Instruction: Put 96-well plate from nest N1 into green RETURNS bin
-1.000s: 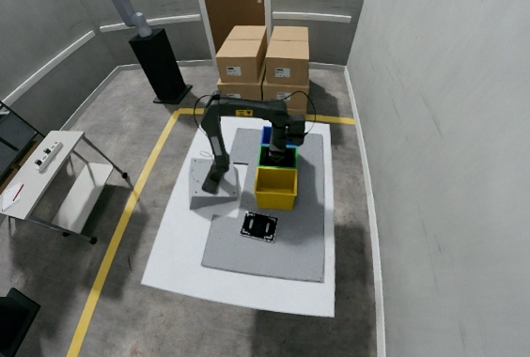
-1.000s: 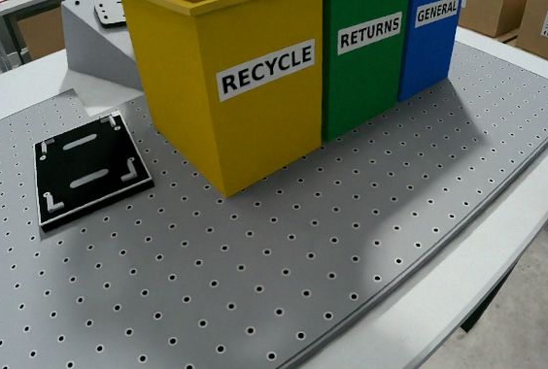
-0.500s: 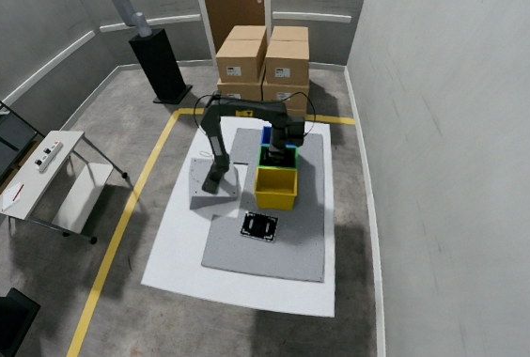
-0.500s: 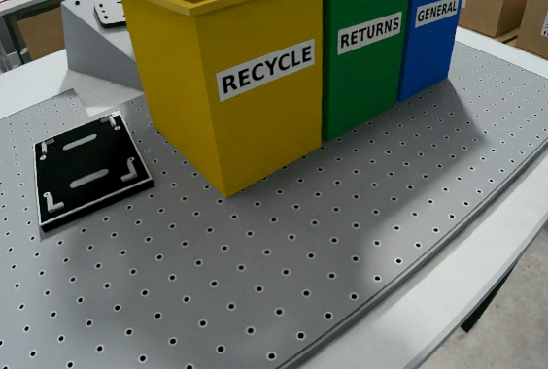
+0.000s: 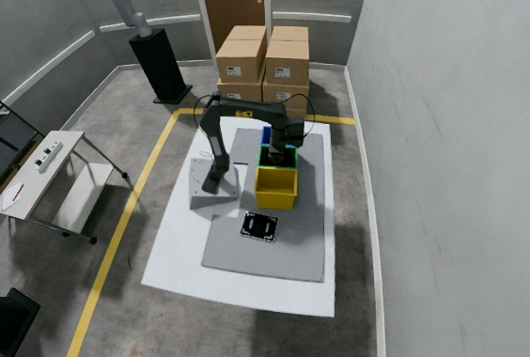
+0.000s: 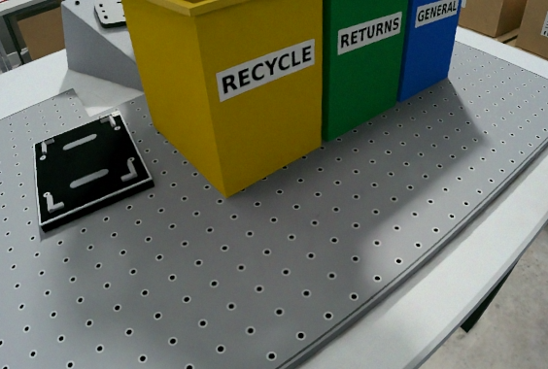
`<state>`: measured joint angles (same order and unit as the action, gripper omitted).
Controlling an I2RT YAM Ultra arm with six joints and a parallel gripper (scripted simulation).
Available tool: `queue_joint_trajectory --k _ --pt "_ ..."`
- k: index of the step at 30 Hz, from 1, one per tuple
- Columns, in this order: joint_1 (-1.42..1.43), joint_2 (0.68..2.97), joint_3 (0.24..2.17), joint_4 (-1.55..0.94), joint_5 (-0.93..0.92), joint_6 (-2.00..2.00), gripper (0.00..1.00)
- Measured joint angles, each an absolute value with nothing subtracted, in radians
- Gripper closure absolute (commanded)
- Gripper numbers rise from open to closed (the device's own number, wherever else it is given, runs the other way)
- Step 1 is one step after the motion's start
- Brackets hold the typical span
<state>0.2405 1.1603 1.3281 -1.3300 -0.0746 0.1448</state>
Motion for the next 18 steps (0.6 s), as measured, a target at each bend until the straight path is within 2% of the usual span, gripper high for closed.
queue_joint_trajectory --k 18 --pt "0.245 1.163 1.293 -1.286 -0.073 0.15 1.0"
